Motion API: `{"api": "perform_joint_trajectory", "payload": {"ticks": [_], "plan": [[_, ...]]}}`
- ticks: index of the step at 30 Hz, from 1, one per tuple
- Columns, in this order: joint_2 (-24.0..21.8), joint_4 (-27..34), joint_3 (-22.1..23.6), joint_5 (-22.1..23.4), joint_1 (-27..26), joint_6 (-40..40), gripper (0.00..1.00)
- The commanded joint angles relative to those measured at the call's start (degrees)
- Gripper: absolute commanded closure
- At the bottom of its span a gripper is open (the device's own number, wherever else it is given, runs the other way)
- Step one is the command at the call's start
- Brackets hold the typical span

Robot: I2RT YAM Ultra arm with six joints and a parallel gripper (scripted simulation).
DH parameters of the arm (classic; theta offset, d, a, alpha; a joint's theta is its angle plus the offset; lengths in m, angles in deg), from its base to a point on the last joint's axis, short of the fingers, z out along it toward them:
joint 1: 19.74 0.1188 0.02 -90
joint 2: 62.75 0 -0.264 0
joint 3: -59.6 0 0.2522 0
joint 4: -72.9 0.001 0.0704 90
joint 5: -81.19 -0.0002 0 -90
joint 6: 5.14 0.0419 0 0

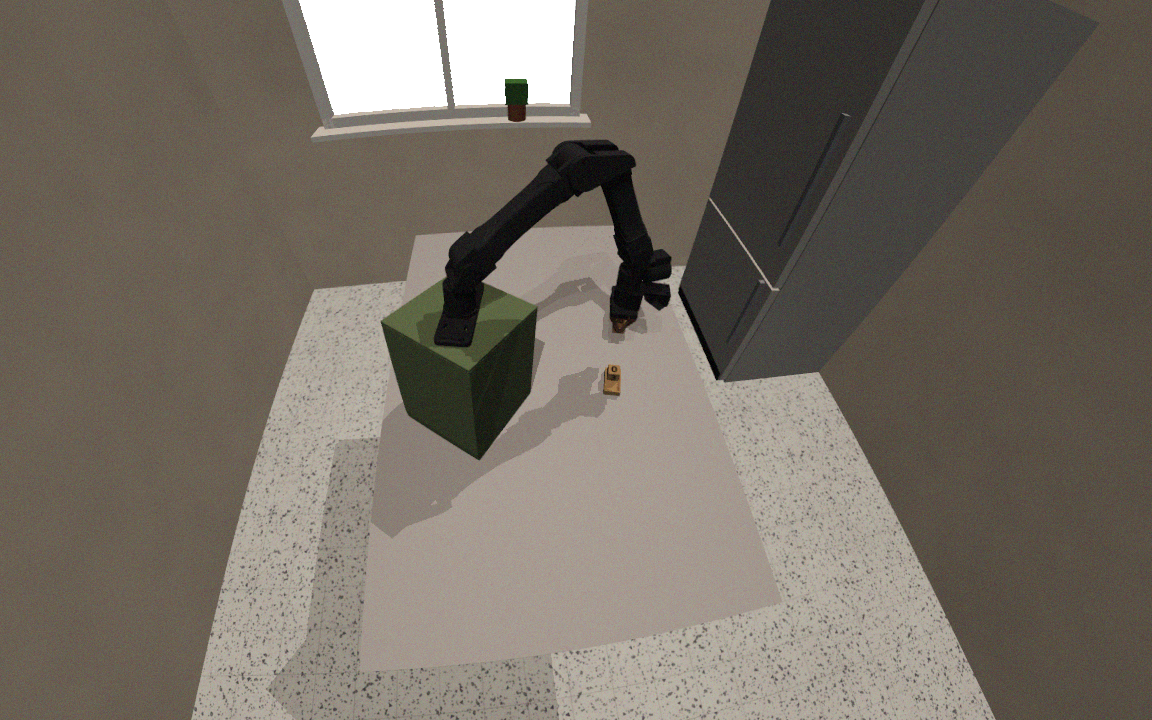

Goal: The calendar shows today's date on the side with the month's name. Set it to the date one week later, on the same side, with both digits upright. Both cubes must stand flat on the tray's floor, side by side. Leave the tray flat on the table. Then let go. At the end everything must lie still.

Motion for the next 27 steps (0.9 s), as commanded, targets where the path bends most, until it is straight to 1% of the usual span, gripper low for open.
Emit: {"api": "perform_joint_trajectory", "payload": {"ticks": [1,5,10,12,21,27], "plan": [[-0.2,-0.3,-0.3,0.0,0.0,0.0,0.73],[1.3,-1.3,-0.7,0.0,0.1,0.1,0.73],[4.8,-3.6,-1.9,0.0,0.3,0.3,0.73],[4.8,-3.6,-1.9,0.0,0.3,0.3,0.73],[12.8,-7.9,-5.6,-0.1,0.8,0.8,0.73],[16.3,-9.4,-7.8,-0.1,1.0,1.0,0.73]]}}
